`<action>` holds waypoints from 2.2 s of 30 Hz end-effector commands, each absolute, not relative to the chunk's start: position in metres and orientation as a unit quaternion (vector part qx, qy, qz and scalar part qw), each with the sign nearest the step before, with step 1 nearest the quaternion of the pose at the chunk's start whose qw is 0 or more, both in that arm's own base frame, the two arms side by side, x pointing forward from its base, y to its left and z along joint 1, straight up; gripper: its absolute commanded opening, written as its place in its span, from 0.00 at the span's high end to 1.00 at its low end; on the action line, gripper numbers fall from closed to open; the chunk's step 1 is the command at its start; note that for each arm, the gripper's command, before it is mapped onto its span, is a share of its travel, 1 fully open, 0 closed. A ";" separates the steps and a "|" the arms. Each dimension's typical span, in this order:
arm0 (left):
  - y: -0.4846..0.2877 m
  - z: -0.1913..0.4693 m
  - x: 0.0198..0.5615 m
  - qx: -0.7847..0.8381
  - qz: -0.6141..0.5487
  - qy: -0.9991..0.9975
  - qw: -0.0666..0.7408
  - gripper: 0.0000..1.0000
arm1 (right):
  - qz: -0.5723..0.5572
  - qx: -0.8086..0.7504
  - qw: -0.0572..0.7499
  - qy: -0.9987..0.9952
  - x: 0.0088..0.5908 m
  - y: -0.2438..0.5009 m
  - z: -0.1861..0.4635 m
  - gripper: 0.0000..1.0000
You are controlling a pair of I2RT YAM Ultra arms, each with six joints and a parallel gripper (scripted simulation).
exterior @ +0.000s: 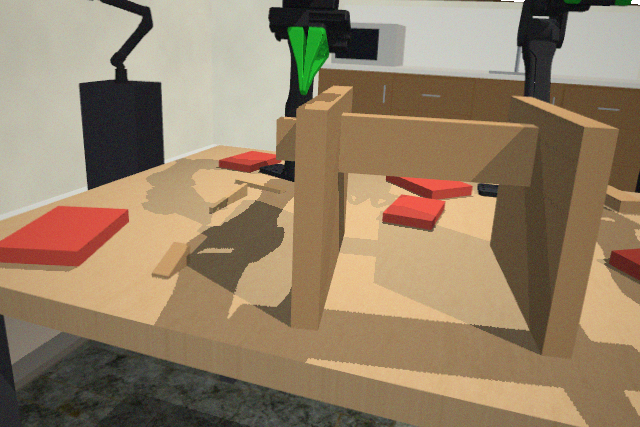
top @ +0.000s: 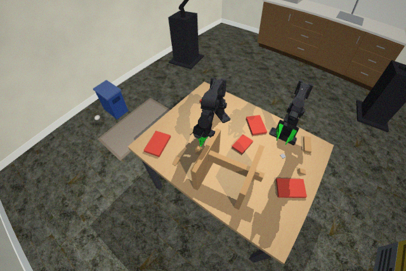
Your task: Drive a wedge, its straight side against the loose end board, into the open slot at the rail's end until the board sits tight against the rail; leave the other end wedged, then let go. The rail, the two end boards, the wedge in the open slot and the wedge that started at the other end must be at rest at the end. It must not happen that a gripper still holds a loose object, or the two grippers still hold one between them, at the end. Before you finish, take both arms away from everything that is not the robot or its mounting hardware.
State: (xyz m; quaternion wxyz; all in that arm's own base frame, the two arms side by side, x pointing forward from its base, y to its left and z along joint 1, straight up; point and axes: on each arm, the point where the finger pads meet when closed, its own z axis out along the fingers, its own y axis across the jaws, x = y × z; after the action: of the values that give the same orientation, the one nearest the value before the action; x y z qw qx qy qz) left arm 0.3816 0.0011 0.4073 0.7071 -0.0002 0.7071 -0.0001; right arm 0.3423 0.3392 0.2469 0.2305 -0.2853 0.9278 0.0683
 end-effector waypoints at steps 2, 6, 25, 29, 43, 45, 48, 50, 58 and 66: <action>-0.002 0.412 0.381 0.004 0.000 0.703 0.711 0.56 | 0.081 -0.272 0.261 0.923 0.348 0.335 0.267 1.00; -0.002 0.412 0.381 0.004 0.000 0.703 0.711 0.56 | 0.083 -0.272 0.262 0.922 0.347 0.334 0.266 1.00; -0.002 0.412 0.381 0.004 0.000 0.703 0.711 0.56 | 0.088 -0.270 0.265 0.921 0.348 0.336 0.260 1.00; -0.002 0.412 0.381 0.004 0.000 0.703 0.711 0.56 | 0.087 -0.270 0.262 0.922 0.348 0.335 0.256 1.00; -0.002 0.412 0.381 0.004 0.000 0.703 0.711 0.56 | 0.093 -0.270 0.276 0.918 0.349 0.338 0.263 1.00; -0.002 0.412 0.381 0.004 0.000 0.703 0.711 0.56 | 0.093 -0.270 0.276 0.918 0.349 0.338 0.264 1.00; -0.002 0.412 0.381 0.004 0.000 0.703 0.711 0.56 | 0.082 -0.276 0.247 0.925 0.344 0.336 0.236 1.00; -0.002 0.412 0.381 0.004 0.000 0.703 0.711 0.56 | 0.077 -0.277 0.237 0.928 0.343 0.335 0.224 1.00; -0.002 0.412 0.381 0.004 0.000 0.703 0.711 0.56 | 0.035 -0.289 0.156 0.944 0.329 0.319 0.180 1.00; -0.002 0.412 0.381 0.004 0.000 0.703 0.711 0.56 | 0.017 -0.295 0.117 0.948 0.317 0.308 0.156 1.00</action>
State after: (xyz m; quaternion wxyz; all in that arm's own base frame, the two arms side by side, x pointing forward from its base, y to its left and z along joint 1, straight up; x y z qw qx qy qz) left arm 0.3816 0.0011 0.4073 0.7071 -0.0002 0.7071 -0.0001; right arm 0.3425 0.3384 0.2294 0.2379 -0.2825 0.9261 0.0766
